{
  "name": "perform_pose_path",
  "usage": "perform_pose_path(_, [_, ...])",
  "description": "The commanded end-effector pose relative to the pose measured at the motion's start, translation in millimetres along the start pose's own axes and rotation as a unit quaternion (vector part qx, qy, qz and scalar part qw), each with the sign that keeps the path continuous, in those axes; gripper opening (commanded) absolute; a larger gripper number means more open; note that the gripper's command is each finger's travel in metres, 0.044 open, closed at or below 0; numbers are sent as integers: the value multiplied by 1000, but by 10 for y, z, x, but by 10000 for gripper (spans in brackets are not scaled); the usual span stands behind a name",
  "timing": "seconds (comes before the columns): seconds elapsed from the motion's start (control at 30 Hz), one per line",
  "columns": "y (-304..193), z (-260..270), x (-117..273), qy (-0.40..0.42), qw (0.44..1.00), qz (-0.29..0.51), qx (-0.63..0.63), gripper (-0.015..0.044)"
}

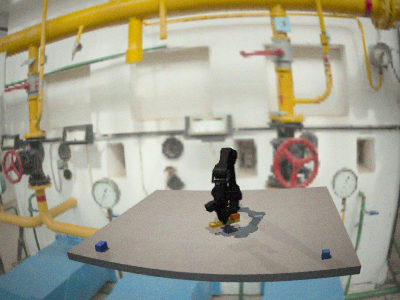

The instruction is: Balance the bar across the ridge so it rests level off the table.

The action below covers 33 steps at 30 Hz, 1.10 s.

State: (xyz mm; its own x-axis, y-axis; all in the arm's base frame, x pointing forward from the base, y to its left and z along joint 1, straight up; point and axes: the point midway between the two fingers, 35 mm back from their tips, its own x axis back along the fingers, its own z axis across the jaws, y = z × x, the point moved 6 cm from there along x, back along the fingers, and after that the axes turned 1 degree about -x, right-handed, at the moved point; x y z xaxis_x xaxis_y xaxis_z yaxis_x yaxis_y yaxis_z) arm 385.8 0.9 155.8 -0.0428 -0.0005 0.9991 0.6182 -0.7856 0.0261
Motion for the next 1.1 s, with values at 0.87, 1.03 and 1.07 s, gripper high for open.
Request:
perform_pose_path(0.87, [0, 0, 0, 0, 1000, 0, 0, 167])
perform_pose_path(1.03, [0, 0, 0, 0, 1000, 0, 0, 167])
perform_pose_path(1.07, [0, 0, 0, 0, 1000, 0, 0, 167])
